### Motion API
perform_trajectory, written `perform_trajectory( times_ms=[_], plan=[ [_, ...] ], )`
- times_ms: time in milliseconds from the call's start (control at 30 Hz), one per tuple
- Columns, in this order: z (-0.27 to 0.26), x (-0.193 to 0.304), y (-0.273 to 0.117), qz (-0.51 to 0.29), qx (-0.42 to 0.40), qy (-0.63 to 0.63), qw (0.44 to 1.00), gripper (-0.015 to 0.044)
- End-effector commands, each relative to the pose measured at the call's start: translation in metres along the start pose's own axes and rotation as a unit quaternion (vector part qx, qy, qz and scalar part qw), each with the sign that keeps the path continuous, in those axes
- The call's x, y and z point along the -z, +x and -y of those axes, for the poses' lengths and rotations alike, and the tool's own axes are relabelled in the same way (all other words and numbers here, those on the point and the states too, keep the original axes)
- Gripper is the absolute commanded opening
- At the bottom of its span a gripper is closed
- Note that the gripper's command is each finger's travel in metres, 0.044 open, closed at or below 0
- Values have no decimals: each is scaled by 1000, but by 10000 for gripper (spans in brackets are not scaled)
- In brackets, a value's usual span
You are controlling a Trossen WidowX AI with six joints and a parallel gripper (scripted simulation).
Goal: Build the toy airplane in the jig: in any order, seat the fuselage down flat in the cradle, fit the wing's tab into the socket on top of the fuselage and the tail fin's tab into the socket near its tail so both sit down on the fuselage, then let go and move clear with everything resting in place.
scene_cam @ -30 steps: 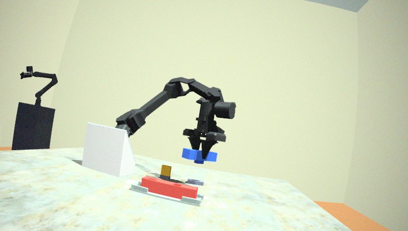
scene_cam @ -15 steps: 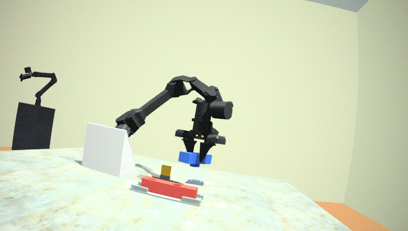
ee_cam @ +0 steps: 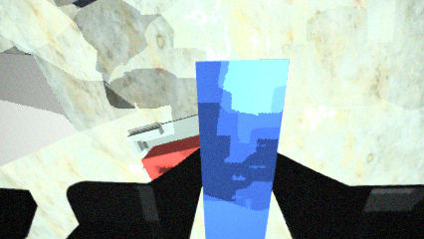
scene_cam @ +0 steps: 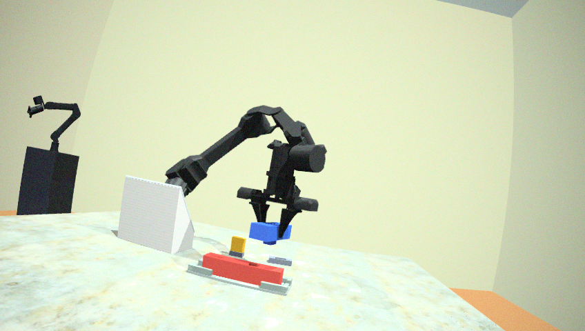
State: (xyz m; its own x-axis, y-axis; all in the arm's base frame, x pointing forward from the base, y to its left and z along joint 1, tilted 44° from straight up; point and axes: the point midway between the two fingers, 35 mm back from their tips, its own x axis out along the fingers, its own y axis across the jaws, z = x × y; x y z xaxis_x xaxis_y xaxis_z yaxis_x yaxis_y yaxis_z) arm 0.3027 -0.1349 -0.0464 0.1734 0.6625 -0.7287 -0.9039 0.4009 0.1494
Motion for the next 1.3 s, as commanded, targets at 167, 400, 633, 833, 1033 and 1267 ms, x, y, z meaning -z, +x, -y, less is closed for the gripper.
perform_trajectory(
  times_ms=[167,400,633,833,1033,1267],
  plan=[
    [-3,29,6,1,1,-75,997,0],
    [-7,48,11,4,1,-126,992,0],
    [-7,48,11,4,1,-127,992,157],
    [-7,48,11,4,1,-127,992,195],
    [-7,48,12,4,1,-127,992,195],
    [-7,49,11,4,1,-127,992,195]
  ],
)
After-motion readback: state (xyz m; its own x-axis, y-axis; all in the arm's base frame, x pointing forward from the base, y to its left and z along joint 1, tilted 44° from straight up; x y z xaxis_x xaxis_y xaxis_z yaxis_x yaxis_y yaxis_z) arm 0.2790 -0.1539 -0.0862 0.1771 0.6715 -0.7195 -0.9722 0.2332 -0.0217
